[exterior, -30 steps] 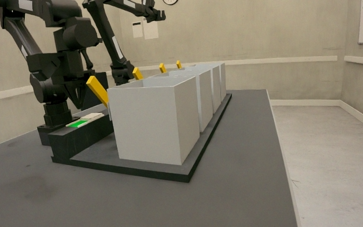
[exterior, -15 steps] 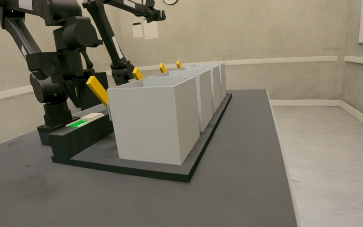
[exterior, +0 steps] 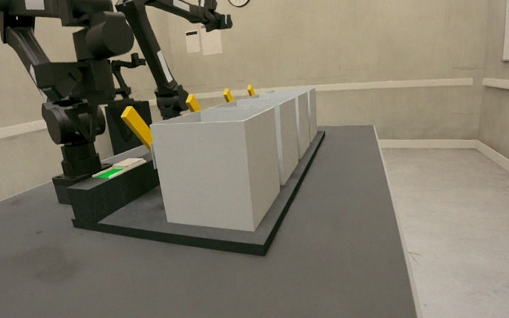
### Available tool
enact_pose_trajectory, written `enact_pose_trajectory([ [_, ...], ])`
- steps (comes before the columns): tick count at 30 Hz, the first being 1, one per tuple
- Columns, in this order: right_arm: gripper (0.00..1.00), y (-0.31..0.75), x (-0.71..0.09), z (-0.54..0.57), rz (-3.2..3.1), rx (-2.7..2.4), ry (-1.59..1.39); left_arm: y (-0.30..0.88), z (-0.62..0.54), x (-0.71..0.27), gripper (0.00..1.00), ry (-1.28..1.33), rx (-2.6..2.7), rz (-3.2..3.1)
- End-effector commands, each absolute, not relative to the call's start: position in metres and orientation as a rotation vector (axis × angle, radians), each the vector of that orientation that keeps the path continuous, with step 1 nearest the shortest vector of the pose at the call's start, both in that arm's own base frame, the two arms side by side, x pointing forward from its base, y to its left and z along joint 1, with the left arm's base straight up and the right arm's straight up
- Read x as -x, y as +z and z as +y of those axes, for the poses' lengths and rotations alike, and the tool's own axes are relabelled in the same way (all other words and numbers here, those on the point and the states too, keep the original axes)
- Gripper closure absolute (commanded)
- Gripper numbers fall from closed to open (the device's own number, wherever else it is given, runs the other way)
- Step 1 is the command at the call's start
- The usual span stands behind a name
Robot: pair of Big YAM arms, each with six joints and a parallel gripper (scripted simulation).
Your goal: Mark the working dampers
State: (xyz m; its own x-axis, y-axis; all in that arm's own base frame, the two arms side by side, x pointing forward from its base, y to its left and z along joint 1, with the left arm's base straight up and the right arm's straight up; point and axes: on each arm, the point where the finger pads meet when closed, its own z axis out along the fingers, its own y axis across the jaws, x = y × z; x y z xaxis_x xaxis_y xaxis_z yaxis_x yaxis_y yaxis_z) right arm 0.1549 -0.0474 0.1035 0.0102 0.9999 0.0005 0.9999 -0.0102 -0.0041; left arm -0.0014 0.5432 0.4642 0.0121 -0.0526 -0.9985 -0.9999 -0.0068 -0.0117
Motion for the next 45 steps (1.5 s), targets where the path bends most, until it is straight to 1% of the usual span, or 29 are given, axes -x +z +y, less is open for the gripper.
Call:
enact_pose_trajectory([
  [1,0.00,0.144,-0.174,-0.053,-2.260,2.264,-0.052,0.501,0.545,0.005,0.00,1.217,1.217,1.204],
  [16,0.00,0.179,-0.172,-0.052,-2.254,2.258,-0.045,0.501,0.545,0.005,0.00,1.217,1.217,1.204],
  [19,0.00,0.165,-0.163,-0.049,-2.232,2.236,-0.018,0.501,0.545,0.005,0.00,1.217,1.217,1.204],
  [45,0.00,0.165,-0.166,-0.050,-2.240,2.244,-0.027,0.501,0.545,0.005,0.00,1.217,1.217,1.204],
])
